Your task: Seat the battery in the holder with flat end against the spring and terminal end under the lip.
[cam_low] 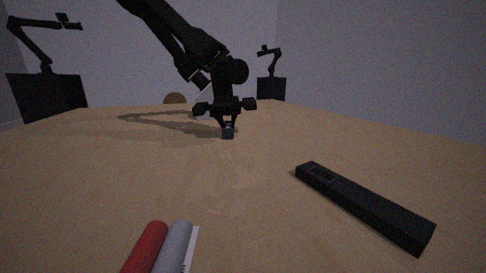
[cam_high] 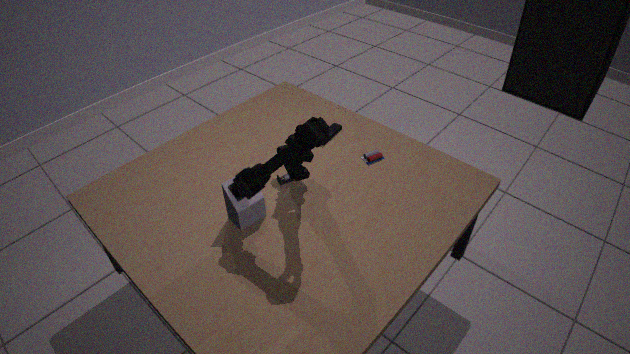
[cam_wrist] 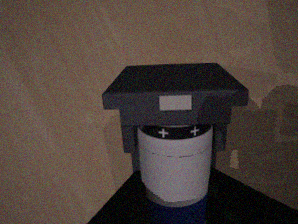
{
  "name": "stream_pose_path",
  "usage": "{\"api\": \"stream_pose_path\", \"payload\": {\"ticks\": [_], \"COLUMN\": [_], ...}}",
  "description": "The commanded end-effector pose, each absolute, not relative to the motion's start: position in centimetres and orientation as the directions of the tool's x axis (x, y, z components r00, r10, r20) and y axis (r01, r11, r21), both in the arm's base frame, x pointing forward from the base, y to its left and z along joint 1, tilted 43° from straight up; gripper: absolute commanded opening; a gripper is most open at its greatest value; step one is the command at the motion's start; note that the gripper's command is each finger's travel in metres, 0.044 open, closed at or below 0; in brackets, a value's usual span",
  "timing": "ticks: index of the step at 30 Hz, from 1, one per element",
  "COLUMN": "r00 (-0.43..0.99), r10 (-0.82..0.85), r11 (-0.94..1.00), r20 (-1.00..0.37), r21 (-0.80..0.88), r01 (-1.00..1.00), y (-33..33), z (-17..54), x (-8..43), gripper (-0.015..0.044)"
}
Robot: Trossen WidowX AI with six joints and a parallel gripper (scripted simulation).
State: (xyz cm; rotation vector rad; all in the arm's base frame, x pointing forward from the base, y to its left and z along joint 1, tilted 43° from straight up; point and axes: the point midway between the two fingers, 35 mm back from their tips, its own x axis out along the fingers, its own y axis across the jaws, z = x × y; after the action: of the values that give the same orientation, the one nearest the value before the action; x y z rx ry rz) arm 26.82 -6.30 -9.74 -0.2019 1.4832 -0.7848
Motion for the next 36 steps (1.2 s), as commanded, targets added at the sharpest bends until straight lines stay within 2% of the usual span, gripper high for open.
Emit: {"api": "stream_pose_path", "payload": {"ticks": [1,5,9,22,32,36], "r00": [-0.102,-0.098,-0.098,-0.099,-0.099,-0.099], "r10": [-0.579,-0.580,-0.580,-0.577,-0.574,-0.574], "r11": [0.743,0.743,0.743,0.744,0.746,0.746], "r20": [-0.809,-0.808,-0.808,-0.811,-0.813,-0.813], "r21": [-0.575,-0.575,-0.575,-0.572,-0.569,-0.569], "r01": [0.341,0.342,0.342,0.345,0.345,0.345], "y": [-6.3,-6.3,-6.3,-5.2,-0.2,-0.1], "z": [-9.7,-9.8,-9.8,-8.7,-3.3,-3.3], "x": [26.9,26.9,26.9,27.0,27.3,27.3], "gripper": [0.0077,0.0077,0.0179,0.0179,0.0440,0.0440]}}
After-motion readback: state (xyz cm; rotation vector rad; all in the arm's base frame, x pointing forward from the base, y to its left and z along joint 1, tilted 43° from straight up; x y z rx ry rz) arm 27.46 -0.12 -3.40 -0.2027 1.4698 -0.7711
